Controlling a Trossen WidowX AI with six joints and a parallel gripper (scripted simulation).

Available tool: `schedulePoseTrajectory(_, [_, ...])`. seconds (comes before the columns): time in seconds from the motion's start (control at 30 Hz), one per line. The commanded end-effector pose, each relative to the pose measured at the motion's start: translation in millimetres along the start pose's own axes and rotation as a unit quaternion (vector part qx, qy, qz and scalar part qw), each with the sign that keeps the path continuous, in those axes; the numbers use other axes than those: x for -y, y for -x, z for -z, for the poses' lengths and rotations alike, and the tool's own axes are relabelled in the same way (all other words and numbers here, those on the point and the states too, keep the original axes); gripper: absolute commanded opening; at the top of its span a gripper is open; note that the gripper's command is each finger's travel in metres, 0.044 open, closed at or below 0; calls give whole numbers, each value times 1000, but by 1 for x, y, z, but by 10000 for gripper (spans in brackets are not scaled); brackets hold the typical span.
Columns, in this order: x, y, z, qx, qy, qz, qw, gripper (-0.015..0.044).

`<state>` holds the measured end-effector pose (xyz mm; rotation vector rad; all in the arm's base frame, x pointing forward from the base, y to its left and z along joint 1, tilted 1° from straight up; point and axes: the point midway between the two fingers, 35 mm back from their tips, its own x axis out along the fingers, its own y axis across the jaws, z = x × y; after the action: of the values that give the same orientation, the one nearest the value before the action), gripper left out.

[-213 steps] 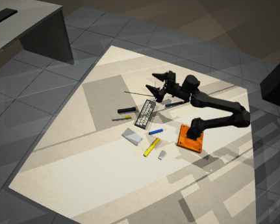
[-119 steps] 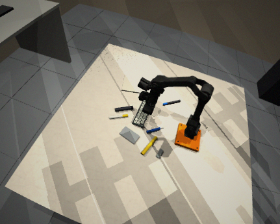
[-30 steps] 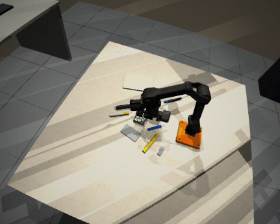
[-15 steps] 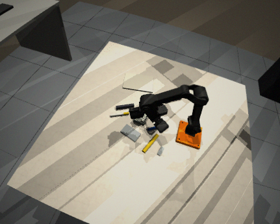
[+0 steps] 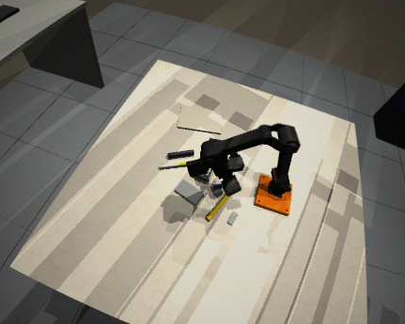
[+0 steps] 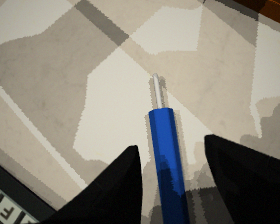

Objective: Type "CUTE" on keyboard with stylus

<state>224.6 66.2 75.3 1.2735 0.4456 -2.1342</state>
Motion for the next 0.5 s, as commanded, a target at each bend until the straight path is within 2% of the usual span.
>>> schedulePoseTrajectory(0.0, [0,-3,2,1,-4,-2,1000,150])
schedulePoseTrajectory(0.47, [0,-13,7,1,-4,-2,1000,150])
